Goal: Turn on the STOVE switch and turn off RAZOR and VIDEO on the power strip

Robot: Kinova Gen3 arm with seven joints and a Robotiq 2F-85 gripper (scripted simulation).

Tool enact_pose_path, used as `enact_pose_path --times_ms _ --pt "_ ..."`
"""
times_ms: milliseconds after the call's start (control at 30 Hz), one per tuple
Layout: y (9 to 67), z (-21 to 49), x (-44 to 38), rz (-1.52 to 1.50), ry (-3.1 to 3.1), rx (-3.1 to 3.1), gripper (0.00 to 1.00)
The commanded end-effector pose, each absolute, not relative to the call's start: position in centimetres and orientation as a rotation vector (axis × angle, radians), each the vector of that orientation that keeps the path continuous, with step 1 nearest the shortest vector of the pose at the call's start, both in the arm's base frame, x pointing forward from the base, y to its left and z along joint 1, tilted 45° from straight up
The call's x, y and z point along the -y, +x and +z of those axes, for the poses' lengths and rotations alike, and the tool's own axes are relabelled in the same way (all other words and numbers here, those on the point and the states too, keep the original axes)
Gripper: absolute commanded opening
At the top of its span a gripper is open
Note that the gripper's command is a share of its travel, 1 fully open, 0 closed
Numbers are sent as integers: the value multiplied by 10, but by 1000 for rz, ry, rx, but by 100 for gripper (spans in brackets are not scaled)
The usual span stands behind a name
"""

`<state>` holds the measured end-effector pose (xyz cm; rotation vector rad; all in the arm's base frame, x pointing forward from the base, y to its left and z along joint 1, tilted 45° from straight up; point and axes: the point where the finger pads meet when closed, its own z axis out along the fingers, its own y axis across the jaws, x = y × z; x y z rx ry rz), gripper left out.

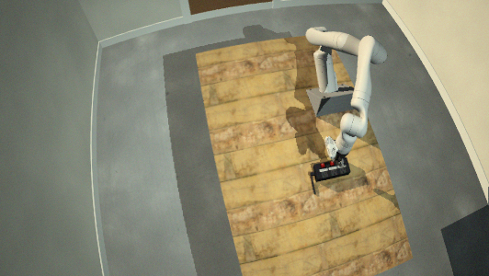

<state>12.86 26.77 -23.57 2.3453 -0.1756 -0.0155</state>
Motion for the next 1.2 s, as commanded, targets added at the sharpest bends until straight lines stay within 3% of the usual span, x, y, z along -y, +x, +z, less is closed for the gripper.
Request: enact_pose_path --times_ms 0,1167 --pt "129 -237 -267 -15 2345 176 0" --pt "127 -260 -243 -15 2345 176 0"
